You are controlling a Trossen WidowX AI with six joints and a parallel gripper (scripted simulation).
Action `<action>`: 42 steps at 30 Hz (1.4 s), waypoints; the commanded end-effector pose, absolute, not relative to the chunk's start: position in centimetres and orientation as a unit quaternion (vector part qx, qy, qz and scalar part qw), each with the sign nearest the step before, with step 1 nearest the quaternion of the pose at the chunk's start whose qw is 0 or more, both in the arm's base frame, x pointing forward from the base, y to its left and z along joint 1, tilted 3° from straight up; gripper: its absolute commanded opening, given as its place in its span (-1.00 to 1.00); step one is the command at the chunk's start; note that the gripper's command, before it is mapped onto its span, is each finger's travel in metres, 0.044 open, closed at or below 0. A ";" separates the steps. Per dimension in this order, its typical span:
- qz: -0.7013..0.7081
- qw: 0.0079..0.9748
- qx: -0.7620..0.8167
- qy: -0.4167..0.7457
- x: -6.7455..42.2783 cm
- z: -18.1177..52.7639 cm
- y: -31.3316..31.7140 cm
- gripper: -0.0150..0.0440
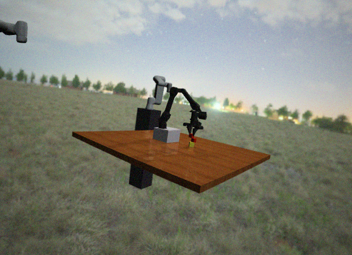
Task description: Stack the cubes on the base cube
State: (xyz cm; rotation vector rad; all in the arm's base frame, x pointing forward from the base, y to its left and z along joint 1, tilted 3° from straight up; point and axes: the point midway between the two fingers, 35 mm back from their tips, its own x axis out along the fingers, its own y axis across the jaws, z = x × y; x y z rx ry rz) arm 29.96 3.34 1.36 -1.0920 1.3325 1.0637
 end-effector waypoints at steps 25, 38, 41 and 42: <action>0.447 0.530 -0.456 0.557 29.9 -2.5 3.3 -0.14; 0.447 0.530 -0.456 0.557 29.9 -2.6 3.3 -0.14; 0.447 0.530 -0.456 0.557 29.9 -2.6 3.3 -0.14; 0.447 0.530 -0.456 0.557 29.9 -2.6 3.3 -0.14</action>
